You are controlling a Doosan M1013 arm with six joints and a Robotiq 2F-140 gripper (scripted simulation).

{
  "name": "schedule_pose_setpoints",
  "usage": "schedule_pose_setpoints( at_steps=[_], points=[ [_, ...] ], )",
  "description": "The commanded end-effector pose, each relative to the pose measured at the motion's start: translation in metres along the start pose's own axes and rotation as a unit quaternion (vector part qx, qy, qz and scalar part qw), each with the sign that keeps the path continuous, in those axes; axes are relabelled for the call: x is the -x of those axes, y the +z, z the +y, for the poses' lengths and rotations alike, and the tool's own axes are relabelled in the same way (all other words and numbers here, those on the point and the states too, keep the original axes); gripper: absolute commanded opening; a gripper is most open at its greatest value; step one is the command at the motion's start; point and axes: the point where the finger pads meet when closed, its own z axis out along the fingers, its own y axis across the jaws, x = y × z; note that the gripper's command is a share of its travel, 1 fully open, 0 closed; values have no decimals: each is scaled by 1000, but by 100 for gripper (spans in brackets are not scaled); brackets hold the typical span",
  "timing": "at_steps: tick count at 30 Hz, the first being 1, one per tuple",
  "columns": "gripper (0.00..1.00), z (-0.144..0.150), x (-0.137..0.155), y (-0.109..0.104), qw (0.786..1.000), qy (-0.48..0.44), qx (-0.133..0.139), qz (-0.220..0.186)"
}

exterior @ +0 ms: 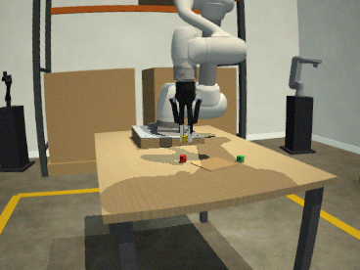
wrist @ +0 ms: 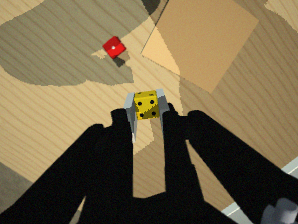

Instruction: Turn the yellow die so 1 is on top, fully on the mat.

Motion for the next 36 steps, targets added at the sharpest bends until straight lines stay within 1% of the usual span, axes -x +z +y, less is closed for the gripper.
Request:
schedule_pose_setpoints(
  at_steps=[1,2,5,9,10,11,15,17,19,21,23,24,25,27,28,29,30,32,33,34,36],
  points=[
    [13,2,-1,0,999,-37,1,0],
    [13,2,-1,0,999,-37,1,0],
    [13,5,-3,0,994,-106,1,0],
    [13,10,-6,-1,981,-194,1,0],
    [13,10,-6,-1,981,-196,1,0],
    [13,12,-7,-1,973,-231,1,0],
    [13,16,-9,-1,952,-306,1,0],
    [13,18,-10,-1,938,-346,1,0],
    [13,18,-10,-1,938,-346,1,0],
    [13,22,-13,-1,910,-415,1,0],
    [13,23,-13,-1,903,-429,1,0],
    [13,25,-14,-1,888,-460,1,0],
    [13,25,-15,-1,882,-472,1,0],
    [13,28,-16,-1,859,-512,1,0],
    [13,28,-16,-1,857,-515,1,0],
    [13,30,-17,-1,837,-547,1,0],
    [13,30,-18,-2,830,-557,1,0],
    [13,33,-19,-2,804,-595,1,0],
    [13,33,-19,-2,800,-600,1,0],
    [13,35,-20,-2,779,-627,1,0],
    [13,35,-20,-2,779,-627,1,0]
  ],
)
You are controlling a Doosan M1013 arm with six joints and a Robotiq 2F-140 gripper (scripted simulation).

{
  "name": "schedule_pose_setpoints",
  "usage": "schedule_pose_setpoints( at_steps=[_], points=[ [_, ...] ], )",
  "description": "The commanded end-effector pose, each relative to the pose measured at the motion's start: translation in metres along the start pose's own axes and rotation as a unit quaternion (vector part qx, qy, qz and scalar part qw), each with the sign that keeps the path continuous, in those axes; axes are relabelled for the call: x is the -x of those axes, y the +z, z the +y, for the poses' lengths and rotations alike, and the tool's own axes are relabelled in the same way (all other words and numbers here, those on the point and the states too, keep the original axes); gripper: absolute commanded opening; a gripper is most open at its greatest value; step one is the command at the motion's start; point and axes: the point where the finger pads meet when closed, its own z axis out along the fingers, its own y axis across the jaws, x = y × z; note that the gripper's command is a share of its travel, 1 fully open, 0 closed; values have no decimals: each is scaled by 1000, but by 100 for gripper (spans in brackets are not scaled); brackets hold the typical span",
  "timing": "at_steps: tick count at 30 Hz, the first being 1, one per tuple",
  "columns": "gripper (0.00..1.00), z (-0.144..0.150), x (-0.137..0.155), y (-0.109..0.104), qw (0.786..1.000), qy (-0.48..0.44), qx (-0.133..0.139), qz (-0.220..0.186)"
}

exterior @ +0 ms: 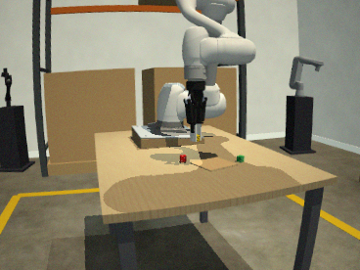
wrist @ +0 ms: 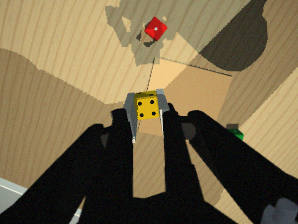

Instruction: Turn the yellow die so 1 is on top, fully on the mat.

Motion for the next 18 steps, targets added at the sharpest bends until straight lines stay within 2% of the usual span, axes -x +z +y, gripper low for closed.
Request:
schedule_pose_setpoints(
  at_steps=[1,2,6,14,15,17,18],
  points=[
    [13,2,2,0,999,-47,4,-4],
    [13,4,4,0,995,-101,4,-4],
    [13,7,6,-1,988,-155,3,-5],
    [13,14,12,-1,949,-316,3,-5],
    [13,16,14,-1,938,-346,2,-5],
    [13,16,14,-1,938,-346,2,-5],
    [13,17,15,-1,930,-368,2,-5]
  ],
)
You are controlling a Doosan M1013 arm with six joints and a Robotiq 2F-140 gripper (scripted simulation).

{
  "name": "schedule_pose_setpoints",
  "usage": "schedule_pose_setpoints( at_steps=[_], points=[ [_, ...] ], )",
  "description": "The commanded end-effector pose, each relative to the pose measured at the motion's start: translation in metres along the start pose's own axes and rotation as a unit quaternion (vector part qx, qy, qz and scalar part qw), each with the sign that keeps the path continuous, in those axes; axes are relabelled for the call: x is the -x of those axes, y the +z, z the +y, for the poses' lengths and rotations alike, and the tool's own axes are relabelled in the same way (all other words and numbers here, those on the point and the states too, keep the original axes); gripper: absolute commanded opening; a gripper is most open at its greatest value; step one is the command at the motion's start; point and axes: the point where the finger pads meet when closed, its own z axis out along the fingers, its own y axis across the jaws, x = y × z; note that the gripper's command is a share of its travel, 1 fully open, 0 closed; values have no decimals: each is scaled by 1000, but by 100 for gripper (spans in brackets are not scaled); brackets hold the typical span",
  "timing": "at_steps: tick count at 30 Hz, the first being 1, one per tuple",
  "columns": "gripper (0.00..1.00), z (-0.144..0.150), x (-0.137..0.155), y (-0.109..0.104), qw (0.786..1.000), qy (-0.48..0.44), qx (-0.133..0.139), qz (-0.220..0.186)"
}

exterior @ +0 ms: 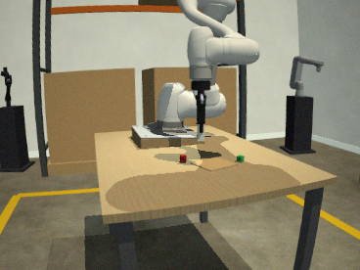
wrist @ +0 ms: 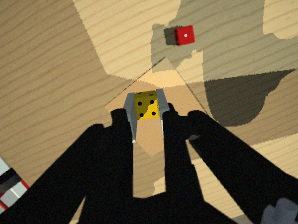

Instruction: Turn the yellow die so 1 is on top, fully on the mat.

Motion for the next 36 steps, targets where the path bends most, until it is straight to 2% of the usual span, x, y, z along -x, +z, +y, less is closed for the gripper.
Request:
schedule_pose_setpoints(
  at_steps=[1,8,14,17,18,21,25,26,27,28,29,30,31,34,36],
  points=[
    [13,1,5,0,996,-87,0,-6],
    [13,2,12,-1,980,-200,0,-6],
    [13,4,20,-1,943,-332,-1,-6],
    [13,4,21,-1,937,-350,-1,-6],
    [13,5,23,-1,918,-395,-2,-6],
    [13,6,26,-2,899,-439,-2,-6],
    [13,7,31,-2,856,-516,-2,-6],
    [13,7,31,-2,855,-518,-2,-6],
    [13,8,34,-2,834,-551,-3,-6],
    [13,8,34,-2,833,-554,-3,-6],
    [13,8,36,-2,813,-582,-3,-5],
    [13,8,36,-2,810,-587,-3,-5],
    [13,9,38,-2,790,-613,-3,-5],
    [13,9,38,-2,787,-617,-3,-5],
    [13,10,42,-2,743,-669,-3,-5]
  ],
)
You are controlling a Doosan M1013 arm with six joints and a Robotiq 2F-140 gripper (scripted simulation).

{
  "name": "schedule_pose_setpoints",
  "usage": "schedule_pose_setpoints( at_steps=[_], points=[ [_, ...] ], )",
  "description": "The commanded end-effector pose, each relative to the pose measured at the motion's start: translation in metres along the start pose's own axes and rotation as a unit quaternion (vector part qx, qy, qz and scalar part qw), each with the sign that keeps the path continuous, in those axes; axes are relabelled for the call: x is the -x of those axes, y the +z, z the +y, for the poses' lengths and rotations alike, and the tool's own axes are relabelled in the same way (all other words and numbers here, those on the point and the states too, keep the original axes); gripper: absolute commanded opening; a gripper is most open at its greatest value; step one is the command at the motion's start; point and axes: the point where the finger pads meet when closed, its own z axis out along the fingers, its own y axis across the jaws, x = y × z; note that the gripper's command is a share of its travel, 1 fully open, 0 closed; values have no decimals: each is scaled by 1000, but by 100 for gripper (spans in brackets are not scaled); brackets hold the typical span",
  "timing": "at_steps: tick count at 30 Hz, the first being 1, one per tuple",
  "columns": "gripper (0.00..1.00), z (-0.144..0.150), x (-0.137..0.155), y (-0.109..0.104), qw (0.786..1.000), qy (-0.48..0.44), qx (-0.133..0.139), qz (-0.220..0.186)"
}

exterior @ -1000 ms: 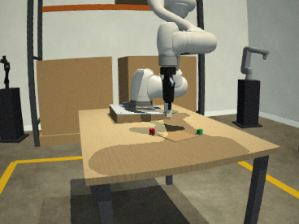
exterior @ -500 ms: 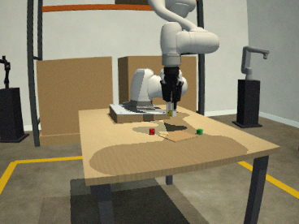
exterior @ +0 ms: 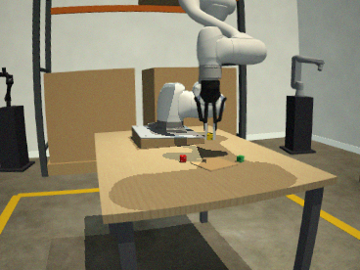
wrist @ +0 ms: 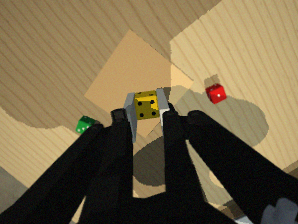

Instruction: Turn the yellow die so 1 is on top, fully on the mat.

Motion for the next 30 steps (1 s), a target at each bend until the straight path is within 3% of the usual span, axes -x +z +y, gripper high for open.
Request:
schedule_pose_setpoints(
  at_steps=[1,12,30],
  points=[
    [13,-4,2,0,996,-87,-4,-1],
    [13,-14,8,-1,966,-258,-4,-1],
    [13,-14,8,-1,961,-276,-4,-1]
  ],
)
